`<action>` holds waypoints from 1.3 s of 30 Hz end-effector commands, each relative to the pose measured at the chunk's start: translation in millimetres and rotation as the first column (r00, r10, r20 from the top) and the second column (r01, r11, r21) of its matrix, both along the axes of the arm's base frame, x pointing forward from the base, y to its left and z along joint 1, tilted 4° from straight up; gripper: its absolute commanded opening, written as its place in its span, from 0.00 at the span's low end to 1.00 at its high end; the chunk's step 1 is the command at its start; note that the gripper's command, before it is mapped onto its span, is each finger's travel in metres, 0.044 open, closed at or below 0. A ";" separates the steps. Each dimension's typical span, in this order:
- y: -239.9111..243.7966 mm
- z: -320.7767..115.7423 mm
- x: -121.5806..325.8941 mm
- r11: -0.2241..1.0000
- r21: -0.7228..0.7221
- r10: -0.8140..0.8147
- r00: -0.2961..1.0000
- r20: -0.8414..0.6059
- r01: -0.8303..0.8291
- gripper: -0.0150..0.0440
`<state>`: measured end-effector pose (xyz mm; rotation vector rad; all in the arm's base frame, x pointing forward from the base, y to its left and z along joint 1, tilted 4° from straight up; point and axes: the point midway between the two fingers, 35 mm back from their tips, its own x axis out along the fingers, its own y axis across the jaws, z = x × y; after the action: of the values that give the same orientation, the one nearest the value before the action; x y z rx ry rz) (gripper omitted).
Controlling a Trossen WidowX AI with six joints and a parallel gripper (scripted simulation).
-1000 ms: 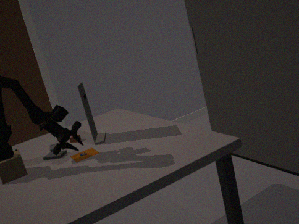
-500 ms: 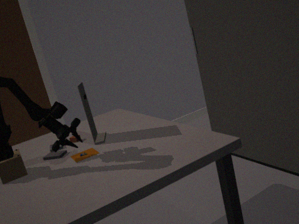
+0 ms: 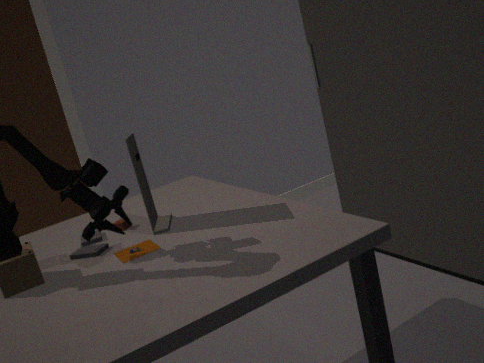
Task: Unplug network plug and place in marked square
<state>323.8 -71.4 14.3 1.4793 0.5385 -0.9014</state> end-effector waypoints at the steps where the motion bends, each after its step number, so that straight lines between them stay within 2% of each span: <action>1: -0.5 4.9 0.3 1.000 -0.002 -0.007 1.000 0.002 0.007 0.52; 39: 5.1 50.1 -6.3 1.000 0.000 0.001 1.000 0.000 -0.001 0.52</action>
<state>316.6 -66.5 60.6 1.4790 0.5403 -0.9009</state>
